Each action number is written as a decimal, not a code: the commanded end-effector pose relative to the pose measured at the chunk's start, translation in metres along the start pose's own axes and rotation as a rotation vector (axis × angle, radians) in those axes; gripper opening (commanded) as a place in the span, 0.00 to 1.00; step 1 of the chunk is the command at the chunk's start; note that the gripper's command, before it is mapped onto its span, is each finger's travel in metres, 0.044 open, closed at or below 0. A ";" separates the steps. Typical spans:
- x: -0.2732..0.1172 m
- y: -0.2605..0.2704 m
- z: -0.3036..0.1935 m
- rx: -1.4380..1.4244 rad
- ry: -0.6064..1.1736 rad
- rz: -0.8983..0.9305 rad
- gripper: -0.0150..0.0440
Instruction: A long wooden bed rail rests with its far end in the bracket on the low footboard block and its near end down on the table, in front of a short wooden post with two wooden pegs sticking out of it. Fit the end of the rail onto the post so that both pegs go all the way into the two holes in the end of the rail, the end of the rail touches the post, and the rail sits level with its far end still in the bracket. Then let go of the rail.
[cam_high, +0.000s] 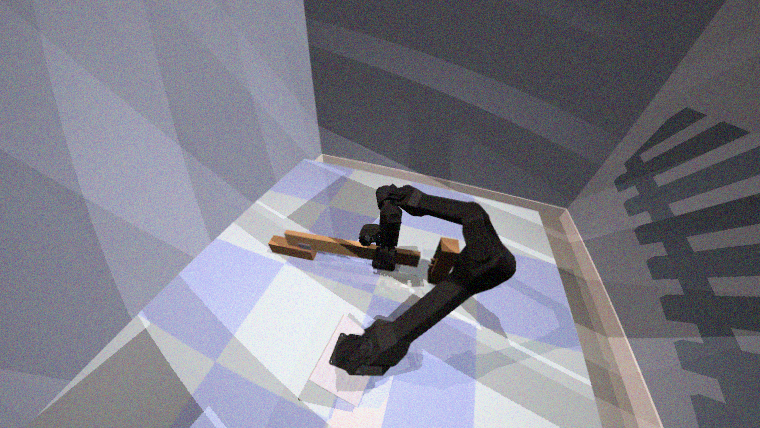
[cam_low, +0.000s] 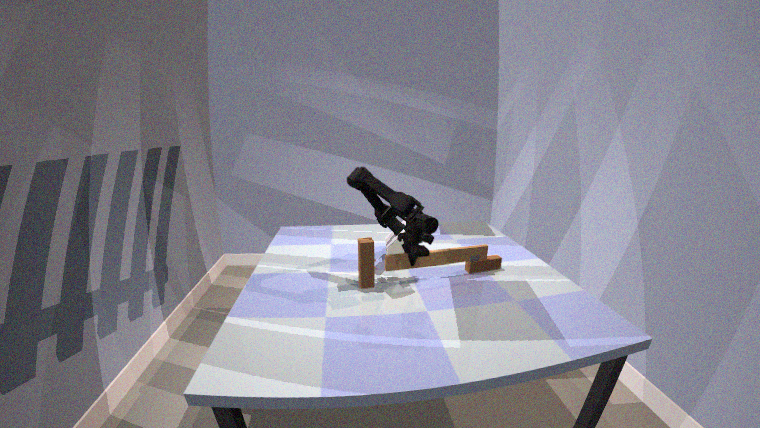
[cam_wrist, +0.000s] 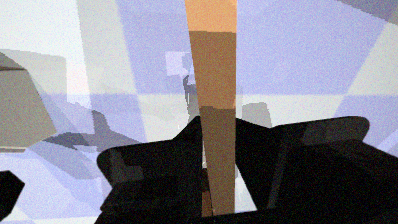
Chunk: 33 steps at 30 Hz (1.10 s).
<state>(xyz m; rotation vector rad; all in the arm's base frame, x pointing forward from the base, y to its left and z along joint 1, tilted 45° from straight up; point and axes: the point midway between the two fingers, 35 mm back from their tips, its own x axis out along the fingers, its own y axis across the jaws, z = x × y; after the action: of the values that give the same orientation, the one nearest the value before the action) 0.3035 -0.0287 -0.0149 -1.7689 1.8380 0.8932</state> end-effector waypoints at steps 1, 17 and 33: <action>-0.002 -0.001 0.002 0.003 -0.007 -0.012 0.25; -0.004 0.001 0.002 0.003 -0.007 -0.012 0.25; -0.002 0.002 0.002 0.003 -0.007 -0.012 0.25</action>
<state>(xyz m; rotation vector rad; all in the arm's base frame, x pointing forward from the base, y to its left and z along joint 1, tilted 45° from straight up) 0.3011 -0.0286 -0.0149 -1.7667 1.8346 0.8893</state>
